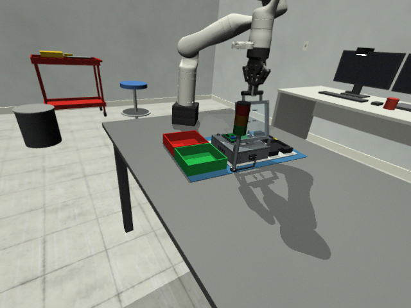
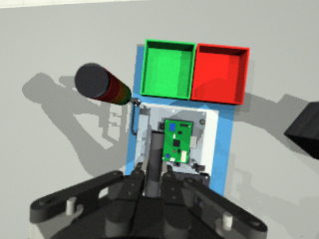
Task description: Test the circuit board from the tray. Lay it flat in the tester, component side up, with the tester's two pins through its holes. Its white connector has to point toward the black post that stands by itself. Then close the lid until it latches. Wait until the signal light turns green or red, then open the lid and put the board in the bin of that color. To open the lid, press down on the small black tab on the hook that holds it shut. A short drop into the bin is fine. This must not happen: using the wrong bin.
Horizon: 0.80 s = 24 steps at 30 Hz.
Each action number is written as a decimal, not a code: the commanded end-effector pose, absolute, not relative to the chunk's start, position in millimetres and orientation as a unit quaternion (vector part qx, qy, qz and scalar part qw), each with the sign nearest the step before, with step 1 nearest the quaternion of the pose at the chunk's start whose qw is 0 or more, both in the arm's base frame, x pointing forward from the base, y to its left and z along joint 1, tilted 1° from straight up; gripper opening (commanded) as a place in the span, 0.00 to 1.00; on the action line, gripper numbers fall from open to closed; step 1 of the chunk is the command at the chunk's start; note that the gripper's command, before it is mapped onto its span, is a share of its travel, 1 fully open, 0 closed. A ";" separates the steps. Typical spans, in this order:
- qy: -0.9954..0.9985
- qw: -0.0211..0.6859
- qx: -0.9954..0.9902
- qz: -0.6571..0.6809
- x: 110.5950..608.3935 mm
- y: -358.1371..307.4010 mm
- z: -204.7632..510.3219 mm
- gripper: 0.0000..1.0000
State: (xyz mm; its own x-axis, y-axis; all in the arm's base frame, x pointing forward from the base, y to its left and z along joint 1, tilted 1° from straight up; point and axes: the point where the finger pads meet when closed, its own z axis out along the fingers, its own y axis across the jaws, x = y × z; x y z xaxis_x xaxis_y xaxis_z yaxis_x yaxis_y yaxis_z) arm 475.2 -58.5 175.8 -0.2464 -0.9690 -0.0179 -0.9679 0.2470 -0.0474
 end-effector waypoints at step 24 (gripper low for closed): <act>0.792 0.008 -0.610 0.001 401.6 -38.3 125.4 0.00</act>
State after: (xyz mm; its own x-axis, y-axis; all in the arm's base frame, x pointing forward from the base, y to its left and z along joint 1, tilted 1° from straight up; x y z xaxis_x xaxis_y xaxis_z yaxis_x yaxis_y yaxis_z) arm 411.4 -41.3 137.1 -0.2532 -0.9671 -0.0232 -0.9664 0.2539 -0.0387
